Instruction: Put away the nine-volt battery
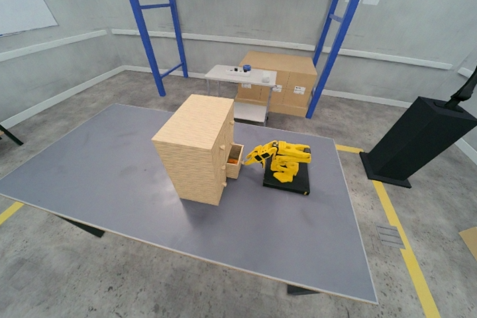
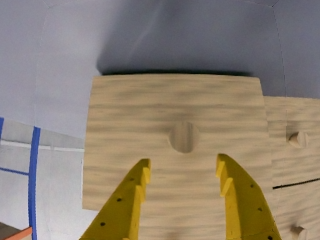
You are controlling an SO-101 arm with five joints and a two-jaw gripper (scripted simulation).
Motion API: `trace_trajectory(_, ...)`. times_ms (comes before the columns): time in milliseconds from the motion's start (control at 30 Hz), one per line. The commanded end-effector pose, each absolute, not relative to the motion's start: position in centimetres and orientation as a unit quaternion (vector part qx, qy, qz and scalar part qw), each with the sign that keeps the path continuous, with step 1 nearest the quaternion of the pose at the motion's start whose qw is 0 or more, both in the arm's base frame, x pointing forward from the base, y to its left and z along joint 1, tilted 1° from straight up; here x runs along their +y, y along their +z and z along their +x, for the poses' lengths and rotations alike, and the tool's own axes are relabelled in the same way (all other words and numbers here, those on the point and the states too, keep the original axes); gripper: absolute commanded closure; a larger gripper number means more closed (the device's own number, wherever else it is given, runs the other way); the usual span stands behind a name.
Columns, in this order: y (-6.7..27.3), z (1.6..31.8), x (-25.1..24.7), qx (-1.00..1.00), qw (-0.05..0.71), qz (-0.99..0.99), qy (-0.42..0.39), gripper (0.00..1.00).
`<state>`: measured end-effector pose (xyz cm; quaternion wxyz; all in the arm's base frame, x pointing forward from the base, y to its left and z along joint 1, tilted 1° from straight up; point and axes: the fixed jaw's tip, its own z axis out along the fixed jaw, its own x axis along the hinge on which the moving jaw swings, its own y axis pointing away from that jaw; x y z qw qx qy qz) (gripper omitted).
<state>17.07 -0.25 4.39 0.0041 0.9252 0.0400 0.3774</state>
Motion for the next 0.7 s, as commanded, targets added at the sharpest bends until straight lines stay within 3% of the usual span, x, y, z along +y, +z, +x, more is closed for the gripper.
trace_trajectory(0,4.1,17.5,-0.1,0.038,0.001,0.924,0.38,0.79)
trace_trajectory(667,2.8,18.4,-0.1,0.037,0.0,0.922,0.385,0.79)
